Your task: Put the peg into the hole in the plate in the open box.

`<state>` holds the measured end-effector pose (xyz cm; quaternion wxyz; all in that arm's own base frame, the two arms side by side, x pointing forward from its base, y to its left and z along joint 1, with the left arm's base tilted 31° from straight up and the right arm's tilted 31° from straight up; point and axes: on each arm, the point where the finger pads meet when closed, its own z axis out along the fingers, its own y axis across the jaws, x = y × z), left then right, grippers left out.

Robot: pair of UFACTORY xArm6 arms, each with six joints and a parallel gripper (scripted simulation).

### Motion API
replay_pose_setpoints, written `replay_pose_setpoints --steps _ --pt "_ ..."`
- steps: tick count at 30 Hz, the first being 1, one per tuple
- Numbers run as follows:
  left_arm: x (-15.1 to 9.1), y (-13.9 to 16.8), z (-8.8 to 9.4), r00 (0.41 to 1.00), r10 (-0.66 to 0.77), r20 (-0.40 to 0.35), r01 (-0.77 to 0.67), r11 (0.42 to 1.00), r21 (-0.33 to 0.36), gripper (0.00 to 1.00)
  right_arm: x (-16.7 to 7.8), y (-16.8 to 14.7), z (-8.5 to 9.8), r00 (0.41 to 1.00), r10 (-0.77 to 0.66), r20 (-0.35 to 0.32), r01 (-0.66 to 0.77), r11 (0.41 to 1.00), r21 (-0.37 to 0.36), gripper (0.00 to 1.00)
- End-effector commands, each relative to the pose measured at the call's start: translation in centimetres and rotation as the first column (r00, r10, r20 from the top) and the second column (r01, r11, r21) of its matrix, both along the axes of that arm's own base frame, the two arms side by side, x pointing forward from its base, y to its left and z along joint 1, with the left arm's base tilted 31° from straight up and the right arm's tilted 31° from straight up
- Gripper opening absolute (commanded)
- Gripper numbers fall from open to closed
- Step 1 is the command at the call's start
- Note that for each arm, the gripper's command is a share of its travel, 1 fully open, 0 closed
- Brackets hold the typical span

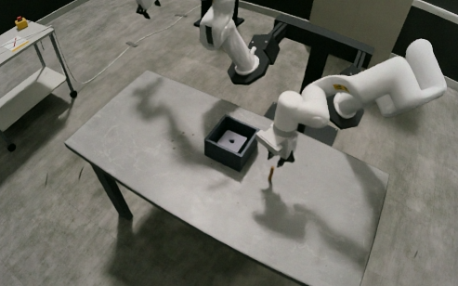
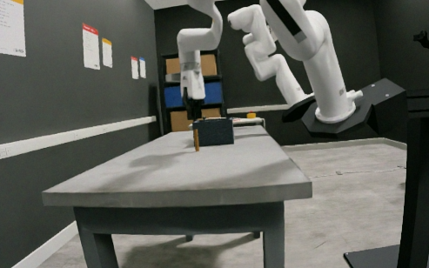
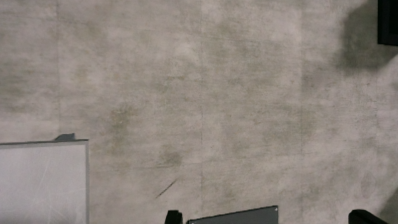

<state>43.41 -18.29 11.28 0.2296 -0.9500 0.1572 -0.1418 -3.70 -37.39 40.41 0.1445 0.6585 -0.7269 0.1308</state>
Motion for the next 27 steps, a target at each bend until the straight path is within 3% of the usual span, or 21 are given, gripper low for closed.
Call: replay_pose_setpoints --steps 1,6,18,27 --pt "0.2 0.1 -0.3 1.000 0.000 0.002 0.000 1.000 -0.001 0.44 0.0 0.0 0.1 1.000 0.000 0.000 0.000 1.000 -0.002 1.00" --pt "0.5 0.4 -1.0 1.000 0.000 0.002 0.000 1.000 -0.001 0.44 0.0 0.0 0.1 1.000 0.000 0.000 0.000 1.000 -0.002 1.00" --pt "2.1 2.0 -4.6 1.000 0.000 0.002 0.000 1.000 -0.001 0.44 0.0 0.0 0.1 1.000 0.000 0.000 0.000 1.000 -0.002 1.00" --pt "2.3 2.2 -5.2 1.000 0.000 0.002 0.000 1.000 -0.001 0.44 0.0 0.0 0.1 1.000 0.000 0.000 0.000 1.000 -0.002 1.00"
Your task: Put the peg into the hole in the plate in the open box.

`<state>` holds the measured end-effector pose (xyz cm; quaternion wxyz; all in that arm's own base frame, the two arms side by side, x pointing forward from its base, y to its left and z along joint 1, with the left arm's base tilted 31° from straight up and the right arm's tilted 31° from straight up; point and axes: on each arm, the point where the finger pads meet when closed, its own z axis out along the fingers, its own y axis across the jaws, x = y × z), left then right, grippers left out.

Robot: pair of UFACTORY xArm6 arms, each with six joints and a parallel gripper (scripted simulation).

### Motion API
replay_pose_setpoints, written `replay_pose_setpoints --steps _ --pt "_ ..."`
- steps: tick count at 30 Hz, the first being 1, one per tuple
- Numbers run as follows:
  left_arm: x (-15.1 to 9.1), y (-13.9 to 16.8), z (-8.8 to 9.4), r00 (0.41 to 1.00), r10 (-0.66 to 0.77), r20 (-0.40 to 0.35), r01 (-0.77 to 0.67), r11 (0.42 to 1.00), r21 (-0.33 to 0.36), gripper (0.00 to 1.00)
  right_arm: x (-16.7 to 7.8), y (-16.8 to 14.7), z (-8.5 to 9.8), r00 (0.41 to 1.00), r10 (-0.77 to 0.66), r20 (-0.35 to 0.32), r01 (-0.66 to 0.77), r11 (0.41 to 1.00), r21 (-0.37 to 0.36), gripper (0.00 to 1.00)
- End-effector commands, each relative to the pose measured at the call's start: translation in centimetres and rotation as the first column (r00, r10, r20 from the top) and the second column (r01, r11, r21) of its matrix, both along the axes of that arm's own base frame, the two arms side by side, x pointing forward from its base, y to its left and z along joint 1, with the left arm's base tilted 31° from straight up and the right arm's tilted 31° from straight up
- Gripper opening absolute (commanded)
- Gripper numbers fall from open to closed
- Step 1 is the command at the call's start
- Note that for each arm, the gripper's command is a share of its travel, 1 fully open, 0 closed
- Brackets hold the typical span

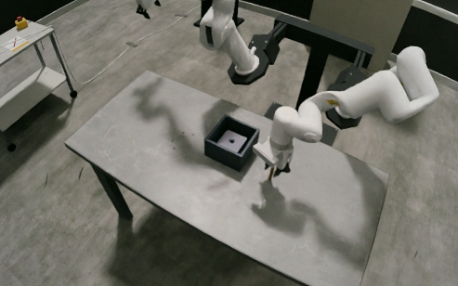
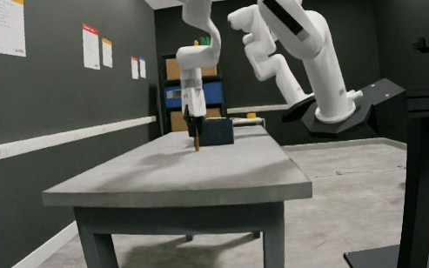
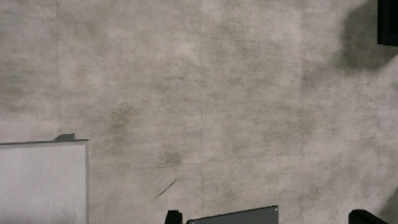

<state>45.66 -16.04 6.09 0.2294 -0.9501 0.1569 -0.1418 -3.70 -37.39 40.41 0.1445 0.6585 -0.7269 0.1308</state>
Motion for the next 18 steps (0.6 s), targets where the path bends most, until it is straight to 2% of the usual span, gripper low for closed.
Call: replay_pose_setpoints --steps 1,2,14,18 --pt "0.08 -0.03 -0.01 1.000 -0.001 0.002 0.001 1.000 -0.001 0.44 -0.01 -0.01 0.09 1.000 0.000 0.000 0.000 1.000 -0.002 1.00" --pt "0.08 -0.03 -0.01 1.000 -0.001 0.002 0.001 1.000 -0.001 0.00 -0.01 -0.01 0.09 1.000 0.000 0.000 0.000 1.000 -0.002 1.00" --pt "0.07 -0.04 0.02 1.000 -0.001 0.002 0.001 1.000 -0.001 0.00 -0.01 -0.01 0.09 1.000 0.000 0.000 0.000 1.000 -0.002 1.00" --pt "-0.15 -0.30 0.57 1.000 -0.001 0.002 0.001 1.000 -0.001 0.00 -0.01 -0.01 0.09 1.000 0.000 0.000 0.000 1.000 -0.002 1.00"
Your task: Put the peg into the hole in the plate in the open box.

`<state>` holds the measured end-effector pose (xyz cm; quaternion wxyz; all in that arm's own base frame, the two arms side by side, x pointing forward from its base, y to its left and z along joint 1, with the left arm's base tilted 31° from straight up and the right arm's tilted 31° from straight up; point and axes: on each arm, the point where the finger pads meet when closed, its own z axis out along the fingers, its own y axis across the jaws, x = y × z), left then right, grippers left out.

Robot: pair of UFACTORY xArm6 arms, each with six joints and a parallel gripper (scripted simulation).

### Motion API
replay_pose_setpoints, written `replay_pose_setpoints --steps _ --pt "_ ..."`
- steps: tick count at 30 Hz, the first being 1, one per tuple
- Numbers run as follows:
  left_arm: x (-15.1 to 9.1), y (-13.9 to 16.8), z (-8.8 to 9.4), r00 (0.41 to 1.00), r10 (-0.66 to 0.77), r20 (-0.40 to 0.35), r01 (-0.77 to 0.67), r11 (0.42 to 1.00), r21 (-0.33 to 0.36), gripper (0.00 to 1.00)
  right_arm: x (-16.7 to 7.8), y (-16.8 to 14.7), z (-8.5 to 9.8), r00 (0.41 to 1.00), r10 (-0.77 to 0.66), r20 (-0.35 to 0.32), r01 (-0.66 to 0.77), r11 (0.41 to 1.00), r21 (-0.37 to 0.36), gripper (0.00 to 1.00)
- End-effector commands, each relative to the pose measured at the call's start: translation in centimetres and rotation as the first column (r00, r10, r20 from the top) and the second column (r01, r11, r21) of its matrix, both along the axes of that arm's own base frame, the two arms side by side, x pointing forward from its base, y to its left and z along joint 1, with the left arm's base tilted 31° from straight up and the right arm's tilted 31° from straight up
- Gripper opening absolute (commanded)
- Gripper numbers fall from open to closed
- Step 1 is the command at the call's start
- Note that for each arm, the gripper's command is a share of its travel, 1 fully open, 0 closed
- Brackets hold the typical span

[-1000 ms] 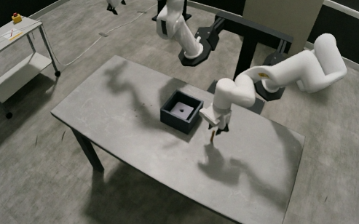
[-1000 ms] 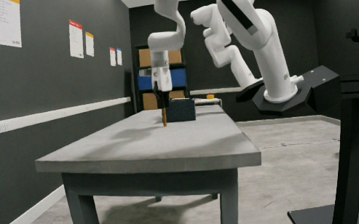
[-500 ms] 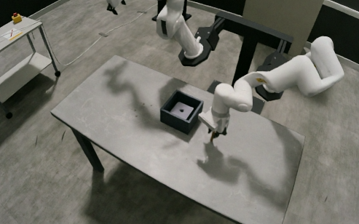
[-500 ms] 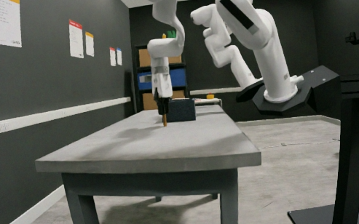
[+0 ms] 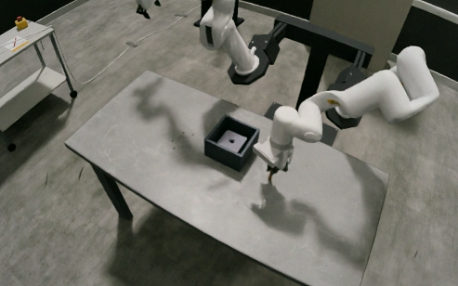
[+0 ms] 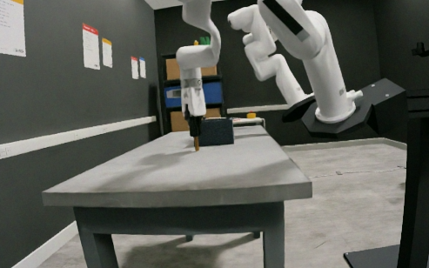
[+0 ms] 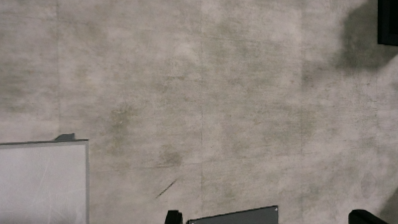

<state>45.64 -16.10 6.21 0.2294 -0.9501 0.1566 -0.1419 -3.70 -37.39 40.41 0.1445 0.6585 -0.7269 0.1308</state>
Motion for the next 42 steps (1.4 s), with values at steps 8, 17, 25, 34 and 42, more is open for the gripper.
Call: replay_pose_setpoints --steps 8,17,25,34,42 --pt "-1.7 -2.1 4.5 1.000 -0.001 0.001 0.001 1.000 -0.001 0.00 0.0 0.0 0.1 1.000 0.000 0.000 0.000 1.000 -0.002 1.00" --pt "-3.3 -3.9 8.4 1.000 -0.001 0.001 0.001 1.000 -0.001 0.00 0.0 0.0 0.1 1.000 0.000 0.000 0.000 1.000 -0.002 1.00" --pt "-3.9 -4.6 10.0 1.000 -0.001 0.001 0.001 1.000 -0.001 0.00 0.0 0.0 0.1 1.000 0.000 0.000 0.000 1.000 -0.002 1.00" --pt "-3.9 -5.6 9.6 1.000 -0.001 0.001 0.001 1.000 -0.002 0.00 0.0 0.0 0.1 1.000 0.000 0.000 0.000 1.000 -0.002 1.00" --pt "-4.1 -12.1 6.9 1.000 -0.001 -0.002 0.001 1.000 -0.005 0.00 0.0 0.0 0.1 1.000 0.000 0.000 0.000 1.000 -0.002 1.00"
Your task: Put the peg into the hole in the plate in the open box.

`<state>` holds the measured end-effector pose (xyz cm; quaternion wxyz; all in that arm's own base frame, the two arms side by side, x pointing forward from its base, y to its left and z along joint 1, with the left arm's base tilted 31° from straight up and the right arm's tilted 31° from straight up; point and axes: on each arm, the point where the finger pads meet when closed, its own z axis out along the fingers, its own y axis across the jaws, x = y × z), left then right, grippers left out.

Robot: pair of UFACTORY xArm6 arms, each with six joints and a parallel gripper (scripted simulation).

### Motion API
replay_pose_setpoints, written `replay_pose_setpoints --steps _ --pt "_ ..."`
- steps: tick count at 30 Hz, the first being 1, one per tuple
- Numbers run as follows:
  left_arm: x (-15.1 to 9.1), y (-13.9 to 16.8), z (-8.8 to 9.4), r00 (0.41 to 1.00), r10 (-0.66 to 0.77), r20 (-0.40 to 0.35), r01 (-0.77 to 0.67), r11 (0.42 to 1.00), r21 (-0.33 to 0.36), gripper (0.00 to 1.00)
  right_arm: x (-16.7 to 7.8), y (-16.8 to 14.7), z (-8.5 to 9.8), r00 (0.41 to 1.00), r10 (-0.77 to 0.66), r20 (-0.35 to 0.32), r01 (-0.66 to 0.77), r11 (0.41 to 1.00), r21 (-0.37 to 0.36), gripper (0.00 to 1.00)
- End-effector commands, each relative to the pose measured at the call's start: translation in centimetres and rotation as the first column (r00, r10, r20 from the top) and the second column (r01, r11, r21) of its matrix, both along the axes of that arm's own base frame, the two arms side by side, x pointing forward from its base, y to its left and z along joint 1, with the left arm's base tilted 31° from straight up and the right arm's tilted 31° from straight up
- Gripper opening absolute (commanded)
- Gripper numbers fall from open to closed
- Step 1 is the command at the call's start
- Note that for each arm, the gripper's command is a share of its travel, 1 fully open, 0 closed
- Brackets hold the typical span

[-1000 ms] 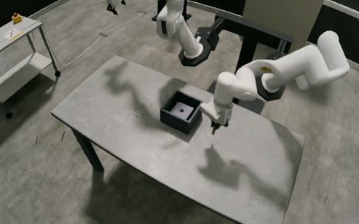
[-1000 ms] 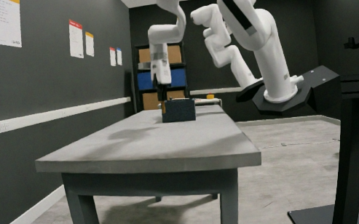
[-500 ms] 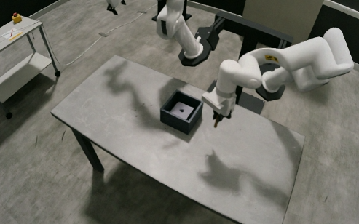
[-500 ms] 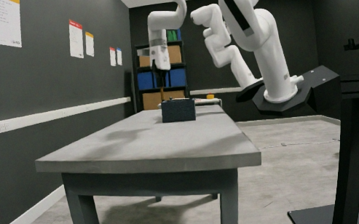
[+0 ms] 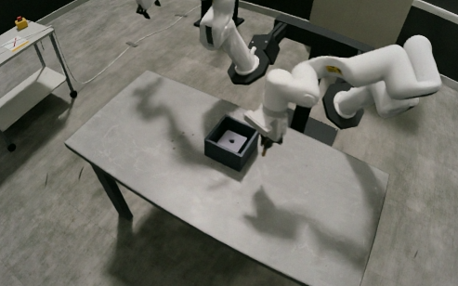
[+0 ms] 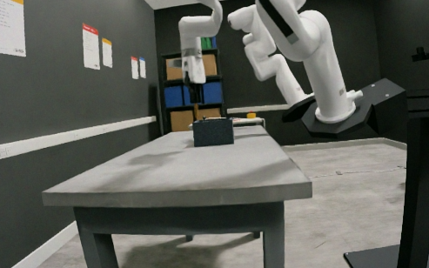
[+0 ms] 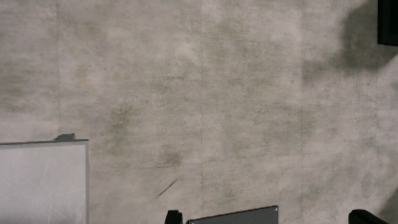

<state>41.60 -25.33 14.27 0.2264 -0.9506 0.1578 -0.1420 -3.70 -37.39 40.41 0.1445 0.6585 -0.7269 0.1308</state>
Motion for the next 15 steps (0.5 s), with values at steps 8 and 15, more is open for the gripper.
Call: replay_pose_setpoints --steps 8,15 --pt "-1.4 -9.1 -4.7 1.000 0.002 0.000 -0.002 1.000 0.001 0.00 0.0 0.0 0.1 1.000 0.000 0.000 0.000 1.000 -0.002 1.00" --pt "-2.9 -12.9 -7.2 1.000 0.002 0.002 -0.002 1.000 0.004 0.00 0.0 0.0 0.1 1.000 0.000 0.000 0.000 1.000 -0.002 1.00"
